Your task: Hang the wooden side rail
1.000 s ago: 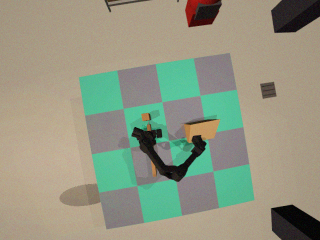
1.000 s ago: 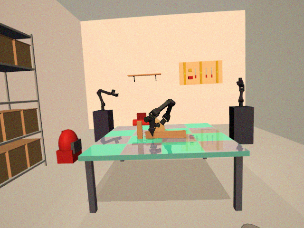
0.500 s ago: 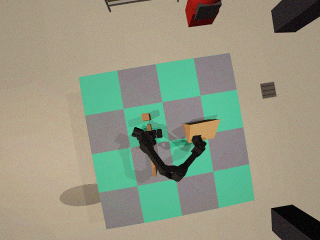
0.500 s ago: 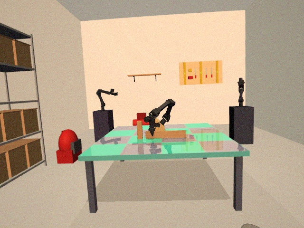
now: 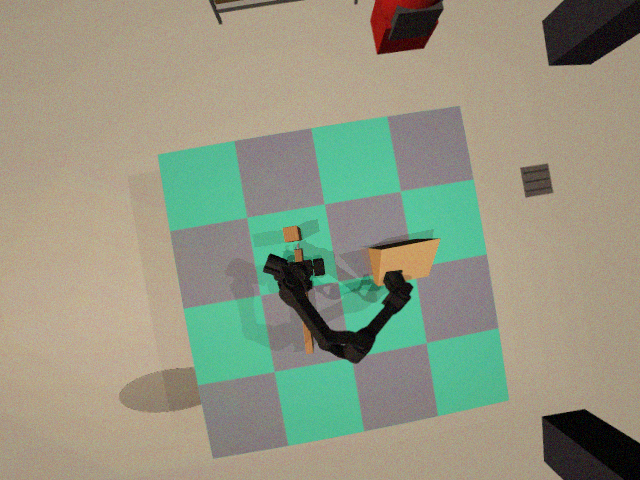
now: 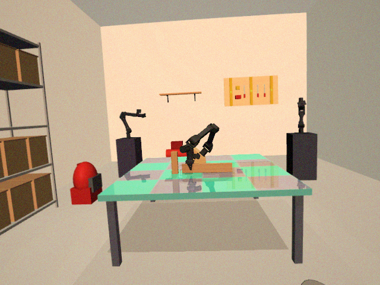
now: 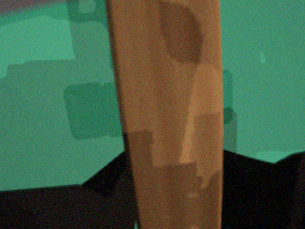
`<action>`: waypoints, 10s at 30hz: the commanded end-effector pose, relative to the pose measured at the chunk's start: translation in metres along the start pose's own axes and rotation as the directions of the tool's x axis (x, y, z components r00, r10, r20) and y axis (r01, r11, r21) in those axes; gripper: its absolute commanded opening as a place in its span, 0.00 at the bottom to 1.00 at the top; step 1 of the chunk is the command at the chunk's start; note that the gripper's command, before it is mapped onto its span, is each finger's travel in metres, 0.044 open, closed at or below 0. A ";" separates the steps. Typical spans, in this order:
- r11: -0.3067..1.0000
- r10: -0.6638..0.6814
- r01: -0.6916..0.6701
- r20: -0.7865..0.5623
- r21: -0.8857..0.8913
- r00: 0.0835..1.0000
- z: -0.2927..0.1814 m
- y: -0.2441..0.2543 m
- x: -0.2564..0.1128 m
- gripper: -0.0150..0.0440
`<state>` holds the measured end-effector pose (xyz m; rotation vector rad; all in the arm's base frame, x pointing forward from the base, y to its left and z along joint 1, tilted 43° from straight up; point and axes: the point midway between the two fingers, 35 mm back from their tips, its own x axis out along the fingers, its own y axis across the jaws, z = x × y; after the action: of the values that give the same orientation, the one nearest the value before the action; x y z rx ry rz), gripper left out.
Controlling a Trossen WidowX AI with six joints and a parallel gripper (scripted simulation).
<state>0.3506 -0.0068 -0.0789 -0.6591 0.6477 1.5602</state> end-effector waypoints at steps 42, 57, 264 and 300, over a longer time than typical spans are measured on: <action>1.000 -0.015 0.014 -0.009 -0.014 1.000 -0.002 -0.003 -0.014 0.25; 1.000 -0.015 0.014 -0.009 -0.014 1.000 -0.002 -0.003 -0.016 0.25; 1.000 -0.015 0.015 -0.010 -0.014 1.000 -0.012 -0.005 -0.029 0.25; 1.000 -0.015 0.015 -0.010 -0.014 1.000 -0.015 -0.005 -0.029 0.25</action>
<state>0.3561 -0.0310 -0.0687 -0.6684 0.6395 1.5601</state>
